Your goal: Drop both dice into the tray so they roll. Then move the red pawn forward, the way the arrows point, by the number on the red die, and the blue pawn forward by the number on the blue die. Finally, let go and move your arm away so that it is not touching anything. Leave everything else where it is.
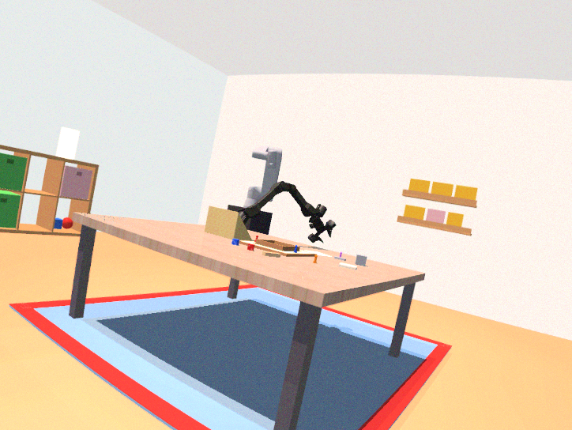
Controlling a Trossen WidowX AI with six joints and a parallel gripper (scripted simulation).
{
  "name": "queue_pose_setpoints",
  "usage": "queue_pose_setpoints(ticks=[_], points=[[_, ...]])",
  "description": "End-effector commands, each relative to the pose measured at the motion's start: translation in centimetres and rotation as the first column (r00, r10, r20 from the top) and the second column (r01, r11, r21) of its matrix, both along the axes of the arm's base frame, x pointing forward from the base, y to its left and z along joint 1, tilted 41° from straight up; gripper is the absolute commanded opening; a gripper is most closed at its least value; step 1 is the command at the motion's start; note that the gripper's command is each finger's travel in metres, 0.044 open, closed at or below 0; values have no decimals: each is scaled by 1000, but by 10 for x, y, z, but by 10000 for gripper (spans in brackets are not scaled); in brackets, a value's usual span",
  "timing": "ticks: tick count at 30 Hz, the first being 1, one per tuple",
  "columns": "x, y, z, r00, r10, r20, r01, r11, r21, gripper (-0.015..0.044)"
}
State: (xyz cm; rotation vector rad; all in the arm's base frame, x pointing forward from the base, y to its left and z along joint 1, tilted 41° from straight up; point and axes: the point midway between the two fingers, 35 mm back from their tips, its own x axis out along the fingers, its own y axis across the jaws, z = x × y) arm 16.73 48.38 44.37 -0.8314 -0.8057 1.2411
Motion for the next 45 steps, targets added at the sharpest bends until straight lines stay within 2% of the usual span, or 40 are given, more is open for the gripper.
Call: queue_pose_setpoints(ticks=[1,6,13,22,27,36,45], points=[[44,-12,-22,993,-93,-79,89,995,-52,275],[101,-33,-48,966,-213,-144,196,973,-123,275],[190,-87,-95,875,-420,-241,363,898,-249,275],[284,-186,-162,673,-655,-343,514,748,-420,275],[322,-249,-214,546,-752,-370,533,652,-539,275],[354,-372,-318,308,-861,-405,452,507,-734,275],[334,-497,-422,49,-886,-462,266,457,-849,275]])
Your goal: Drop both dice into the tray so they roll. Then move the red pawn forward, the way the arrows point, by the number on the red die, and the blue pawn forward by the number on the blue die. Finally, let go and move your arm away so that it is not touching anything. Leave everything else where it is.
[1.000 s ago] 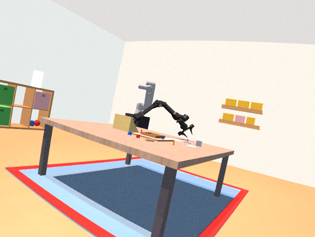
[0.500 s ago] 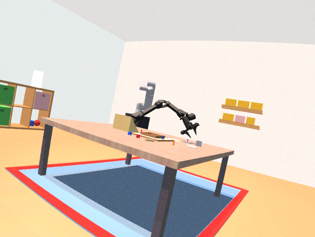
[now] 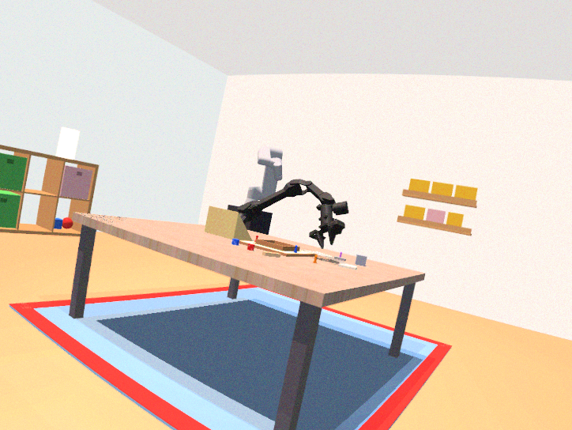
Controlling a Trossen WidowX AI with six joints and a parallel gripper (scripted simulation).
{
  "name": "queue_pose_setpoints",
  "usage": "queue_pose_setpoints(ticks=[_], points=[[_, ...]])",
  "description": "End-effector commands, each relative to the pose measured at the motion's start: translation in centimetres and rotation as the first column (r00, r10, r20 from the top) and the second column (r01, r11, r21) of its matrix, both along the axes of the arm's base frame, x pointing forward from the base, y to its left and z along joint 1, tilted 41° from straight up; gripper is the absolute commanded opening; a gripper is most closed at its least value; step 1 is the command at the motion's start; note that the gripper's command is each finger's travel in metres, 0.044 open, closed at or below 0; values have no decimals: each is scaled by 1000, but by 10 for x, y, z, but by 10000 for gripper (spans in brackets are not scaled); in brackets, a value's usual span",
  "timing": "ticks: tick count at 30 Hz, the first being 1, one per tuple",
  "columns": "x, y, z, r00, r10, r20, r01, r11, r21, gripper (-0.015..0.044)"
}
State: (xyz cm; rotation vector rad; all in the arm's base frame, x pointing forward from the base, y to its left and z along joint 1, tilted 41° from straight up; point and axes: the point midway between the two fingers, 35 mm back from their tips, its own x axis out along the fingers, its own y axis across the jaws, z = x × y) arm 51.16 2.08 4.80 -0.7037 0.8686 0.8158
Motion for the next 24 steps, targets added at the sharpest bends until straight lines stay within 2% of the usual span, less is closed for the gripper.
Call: queue_pose_setpoints(ticks=[1,8,14,18,24], points=[[-16,-48,-37,991,-53,-121,56,998,20,275],[-73,-131,-107,921,-147,-361,192,977,92,275],[-151,-189,-162,802,-189,-567,358,911,204,275],[-197,-208,-185,732,-183,-656,459,844,277,275],[-207,-205,-186,729,-182,-660,464,840,281,275]])
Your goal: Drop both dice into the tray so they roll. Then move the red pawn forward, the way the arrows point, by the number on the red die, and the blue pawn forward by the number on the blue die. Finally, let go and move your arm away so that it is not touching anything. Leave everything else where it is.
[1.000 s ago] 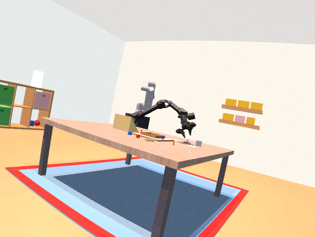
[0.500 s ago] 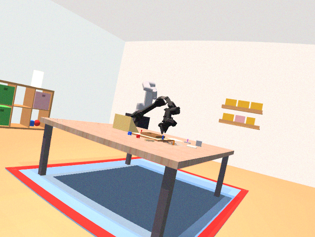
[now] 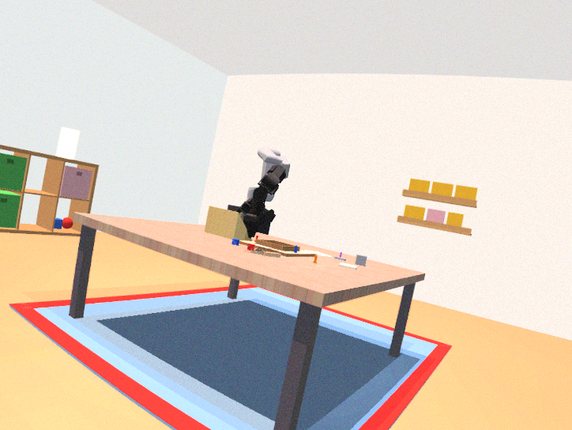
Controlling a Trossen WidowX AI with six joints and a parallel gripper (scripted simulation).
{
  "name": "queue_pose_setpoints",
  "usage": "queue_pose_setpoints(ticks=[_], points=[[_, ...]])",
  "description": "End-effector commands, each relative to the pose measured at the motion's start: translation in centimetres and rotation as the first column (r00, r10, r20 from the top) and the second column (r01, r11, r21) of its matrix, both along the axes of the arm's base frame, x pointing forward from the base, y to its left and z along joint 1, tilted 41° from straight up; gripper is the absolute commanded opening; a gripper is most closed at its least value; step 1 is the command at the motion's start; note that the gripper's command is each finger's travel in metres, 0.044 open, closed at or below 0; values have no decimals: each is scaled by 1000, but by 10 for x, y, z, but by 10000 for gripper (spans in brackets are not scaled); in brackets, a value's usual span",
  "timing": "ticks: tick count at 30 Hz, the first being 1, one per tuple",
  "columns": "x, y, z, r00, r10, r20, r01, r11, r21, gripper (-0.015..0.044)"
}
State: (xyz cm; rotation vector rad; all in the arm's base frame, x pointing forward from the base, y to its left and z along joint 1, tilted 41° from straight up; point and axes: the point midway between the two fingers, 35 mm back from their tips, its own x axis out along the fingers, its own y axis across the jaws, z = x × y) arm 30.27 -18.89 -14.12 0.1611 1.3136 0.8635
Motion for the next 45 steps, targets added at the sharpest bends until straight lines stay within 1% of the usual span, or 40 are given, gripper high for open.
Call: queue_pose_setpoints(ticks=[1,3,28,34,41,44,45], points=[[2,7,1,1000,12,13,-12,1000,5,275],[2,12,-6,1000,12,13,-12,1000,6,275],[2,34,-32,1000,12,14,-12,1000,7,275],[2,34,-32,1000,12,14,-12,1000,7,118],[2,34,-32,1000,12,14,-12,1000,7,71],[3,31,-29,1000,12,14,-12,1000,7,0],[4,28,-26,1000,12,13,-12,1000,6,0]])
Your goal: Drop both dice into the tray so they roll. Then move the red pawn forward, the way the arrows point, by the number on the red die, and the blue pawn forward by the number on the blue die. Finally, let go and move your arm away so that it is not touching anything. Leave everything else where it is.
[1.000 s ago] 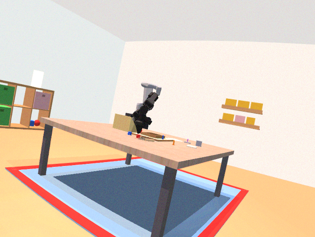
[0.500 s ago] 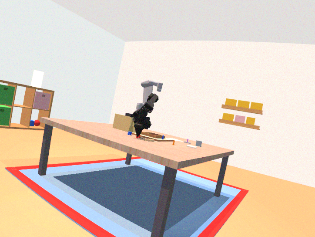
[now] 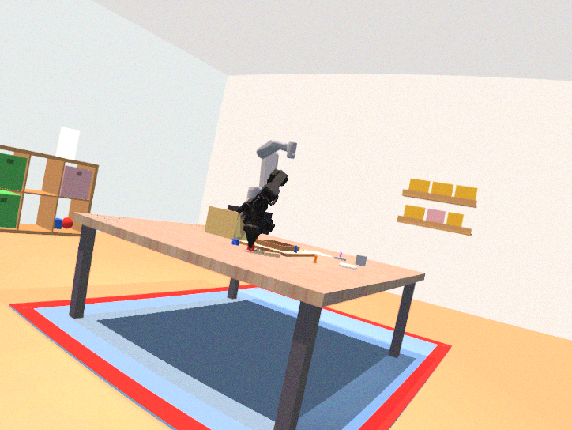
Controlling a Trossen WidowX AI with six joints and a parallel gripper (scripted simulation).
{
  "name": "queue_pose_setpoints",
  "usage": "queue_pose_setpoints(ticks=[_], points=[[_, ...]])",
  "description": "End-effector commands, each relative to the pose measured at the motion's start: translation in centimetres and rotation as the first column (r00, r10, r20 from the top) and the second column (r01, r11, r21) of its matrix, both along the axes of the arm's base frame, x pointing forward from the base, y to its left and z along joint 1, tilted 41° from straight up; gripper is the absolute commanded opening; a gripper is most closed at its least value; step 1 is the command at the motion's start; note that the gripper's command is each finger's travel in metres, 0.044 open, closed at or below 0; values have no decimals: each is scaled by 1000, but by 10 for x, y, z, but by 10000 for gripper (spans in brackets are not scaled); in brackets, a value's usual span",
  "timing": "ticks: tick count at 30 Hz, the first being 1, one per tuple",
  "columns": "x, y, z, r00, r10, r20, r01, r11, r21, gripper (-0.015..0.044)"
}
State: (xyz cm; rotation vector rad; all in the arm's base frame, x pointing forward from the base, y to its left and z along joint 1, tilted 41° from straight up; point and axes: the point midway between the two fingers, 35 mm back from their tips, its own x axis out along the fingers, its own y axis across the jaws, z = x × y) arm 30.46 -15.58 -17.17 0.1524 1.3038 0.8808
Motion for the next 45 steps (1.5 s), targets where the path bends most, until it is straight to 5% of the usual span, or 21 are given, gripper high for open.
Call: queue_pose_setpoints(ticks=[1,23,45], points=[[3,-9,9,1000,-3,3,3,1000,-1,0],[5,-77,94,1000,-7,-2,7,1000,-4,0],[17,-16,142,811,-457,-365,453,886,-102,0]])
